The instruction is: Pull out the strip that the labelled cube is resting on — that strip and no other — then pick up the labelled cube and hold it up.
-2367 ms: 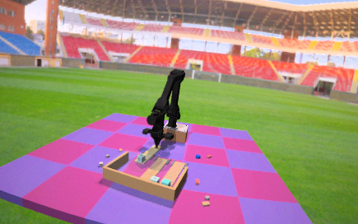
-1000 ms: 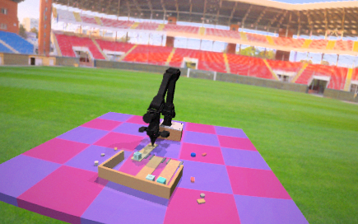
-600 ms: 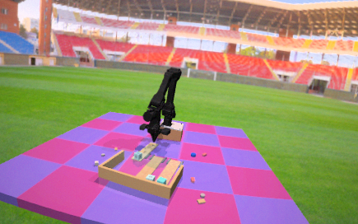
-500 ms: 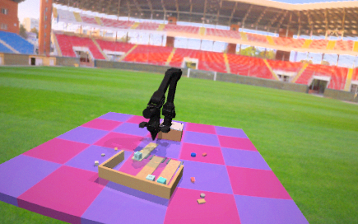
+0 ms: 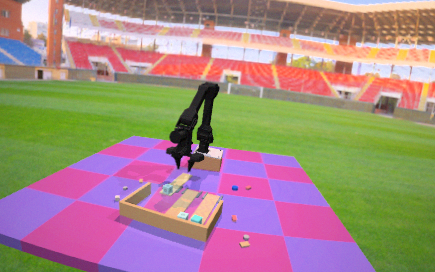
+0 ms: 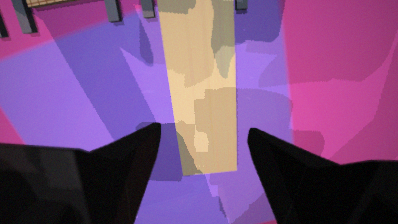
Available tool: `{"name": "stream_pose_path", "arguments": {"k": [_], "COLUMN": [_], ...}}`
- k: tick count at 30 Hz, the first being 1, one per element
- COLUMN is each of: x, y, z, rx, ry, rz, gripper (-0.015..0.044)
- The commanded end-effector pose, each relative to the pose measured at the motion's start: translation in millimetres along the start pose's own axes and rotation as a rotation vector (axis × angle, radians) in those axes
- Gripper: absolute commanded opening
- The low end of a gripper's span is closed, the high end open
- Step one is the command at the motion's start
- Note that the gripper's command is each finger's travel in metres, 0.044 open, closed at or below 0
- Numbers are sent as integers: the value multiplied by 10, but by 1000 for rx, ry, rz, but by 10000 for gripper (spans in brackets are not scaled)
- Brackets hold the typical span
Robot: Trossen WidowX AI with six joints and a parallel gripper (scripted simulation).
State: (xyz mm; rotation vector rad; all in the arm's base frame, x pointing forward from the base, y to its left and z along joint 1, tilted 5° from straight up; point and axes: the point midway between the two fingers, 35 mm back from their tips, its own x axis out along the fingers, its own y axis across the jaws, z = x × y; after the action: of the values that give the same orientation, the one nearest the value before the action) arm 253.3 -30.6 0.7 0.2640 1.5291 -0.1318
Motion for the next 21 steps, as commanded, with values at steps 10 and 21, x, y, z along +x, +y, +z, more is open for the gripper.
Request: {"name": "stream_pose_path", "arguments": {"k": [10, 21], "x": [-69, -137], "y": [93, 176], "z": [478, 881], "rx": [14, 13], "ry": [2, -1], "rz": [-3, -2], "gripper": [440, 440]}}
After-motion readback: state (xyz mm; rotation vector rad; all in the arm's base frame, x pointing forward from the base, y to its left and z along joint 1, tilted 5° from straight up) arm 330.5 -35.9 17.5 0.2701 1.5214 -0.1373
